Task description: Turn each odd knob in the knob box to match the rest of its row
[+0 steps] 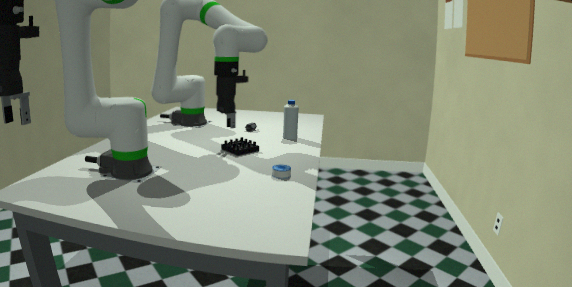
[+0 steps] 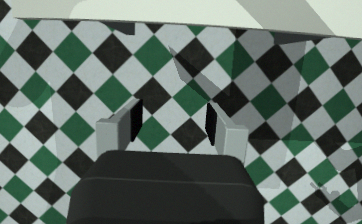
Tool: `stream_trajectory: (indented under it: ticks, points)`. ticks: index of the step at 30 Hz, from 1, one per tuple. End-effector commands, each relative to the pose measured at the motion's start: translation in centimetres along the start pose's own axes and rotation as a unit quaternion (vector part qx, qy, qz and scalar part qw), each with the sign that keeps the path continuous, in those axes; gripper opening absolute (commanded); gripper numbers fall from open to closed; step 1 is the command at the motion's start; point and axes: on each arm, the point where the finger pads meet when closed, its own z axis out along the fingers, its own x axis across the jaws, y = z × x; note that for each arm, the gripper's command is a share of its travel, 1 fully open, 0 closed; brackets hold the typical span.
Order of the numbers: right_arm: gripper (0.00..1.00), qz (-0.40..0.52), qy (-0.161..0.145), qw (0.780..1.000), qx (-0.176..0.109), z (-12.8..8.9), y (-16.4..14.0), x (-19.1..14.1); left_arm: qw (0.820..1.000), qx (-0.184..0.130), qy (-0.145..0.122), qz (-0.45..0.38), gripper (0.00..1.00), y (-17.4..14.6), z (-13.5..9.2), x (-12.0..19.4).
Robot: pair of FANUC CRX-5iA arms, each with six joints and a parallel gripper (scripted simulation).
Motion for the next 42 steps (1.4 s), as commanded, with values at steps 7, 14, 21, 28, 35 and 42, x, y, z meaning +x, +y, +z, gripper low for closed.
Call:
stream_trajectory:
  ticks: [7, 14, 21, 28, 35, 42]
  points:
    - [1.00, 0.000, 0.000, 1.000, -0.001, -0.1, 0.0, 0.0, 1.000, 0.000, 0.001, 0.000, 0.46, 0.0, 0.0, 0.1]
    - [1.00, 0.000, 0.000, 1.000, -0.001, -0.1, 0.0, 0.0, 1.000, -0.001, 0.001, 0.000, 0.46, 0.0, 0.4, 0.1]
    - [1.00, 0.000, 0.000, 1.000, -0.001, -0.1, 0.0, 0.0, 1.000, -0.001, 0.001, 0.000, 0.46, 0.0, 0.9, 0.1]
    - [1.00, 0.000, 0.000, 1.000, -0.001, -0.1, 0.0, 0.0, 1.000, -0.001, 0.001, 0.000, 0.46, 0.0, 1.7, 0.0]
    - [1.00, 0.000, 0.000, 1.000, -0.001, -0.1, 0.0, 0.0, 1.000, -0.001, 0.001, 0.000, 0.46, -0.1, 2.6, 0.0]
    - [1.00, 0.000, 0.000, 1.000, -0.001, -0.1, 0.0, 0.0, 1.000, -0.001, 0.001, 0.000, 0.46, -0.1, 3.3, 0.0]
